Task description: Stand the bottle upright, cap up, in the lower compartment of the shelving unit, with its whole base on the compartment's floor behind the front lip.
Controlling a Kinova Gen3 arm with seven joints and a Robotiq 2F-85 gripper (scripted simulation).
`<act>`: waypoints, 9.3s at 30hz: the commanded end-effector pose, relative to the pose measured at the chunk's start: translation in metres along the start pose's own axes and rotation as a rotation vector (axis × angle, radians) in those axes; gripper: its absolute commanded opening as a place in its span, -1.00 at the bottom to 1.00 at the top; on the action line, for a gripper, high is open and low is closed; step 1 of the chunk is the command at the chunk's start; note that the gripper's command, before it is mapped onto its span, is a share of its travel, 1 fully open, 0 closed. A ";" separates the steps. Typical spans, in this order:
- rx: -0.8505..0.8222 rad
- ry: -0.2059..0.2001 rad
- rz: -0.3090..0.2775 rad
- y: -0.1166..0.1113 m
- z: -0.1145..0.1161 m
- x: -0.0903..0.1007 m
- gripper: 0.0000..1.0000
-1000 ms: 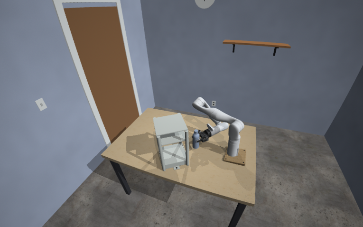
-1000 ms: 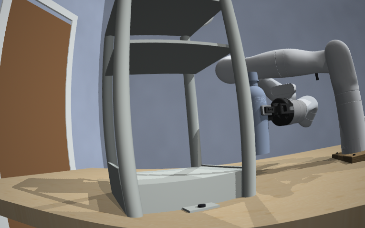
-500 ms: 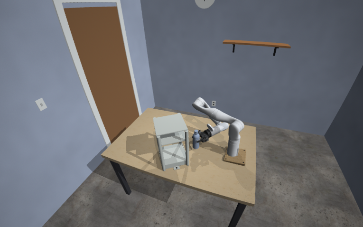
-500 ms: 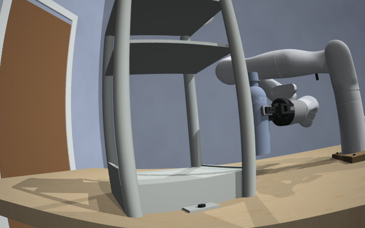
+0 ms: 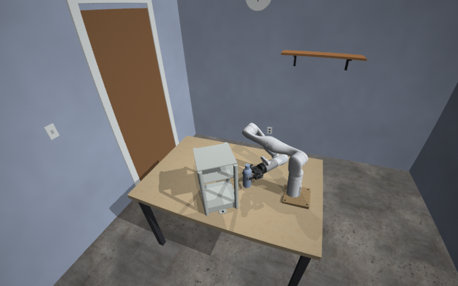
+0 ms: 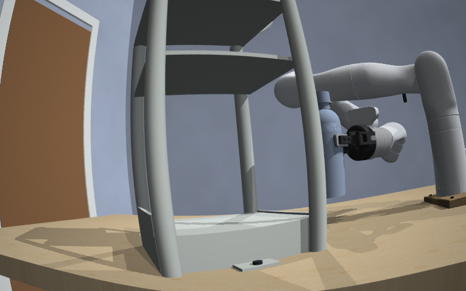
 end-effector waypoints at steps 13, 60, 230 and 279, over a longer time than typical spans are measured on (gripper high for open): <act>0.001 -0.003 -0.002 0.000 0.002 -0.016 -1.00; 0.017 -0.002 0.000 0.002 0.030 -0.122 -1.00; 0.013 -0.011 0.008 0.017 0.035 -0.147 0.61; 0.014 -0.011 0.008 0.018 0.035 -0.120 0.61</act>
Point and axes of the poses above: the point where the finger pads meet when closed, its own x axis back along the fingers, its own z axis across the jaws, y = z × x, the point moved 6 cm from there along x, back along the fingers, and after that the axes turned 6 degrees about x, right-handed, at the moved point
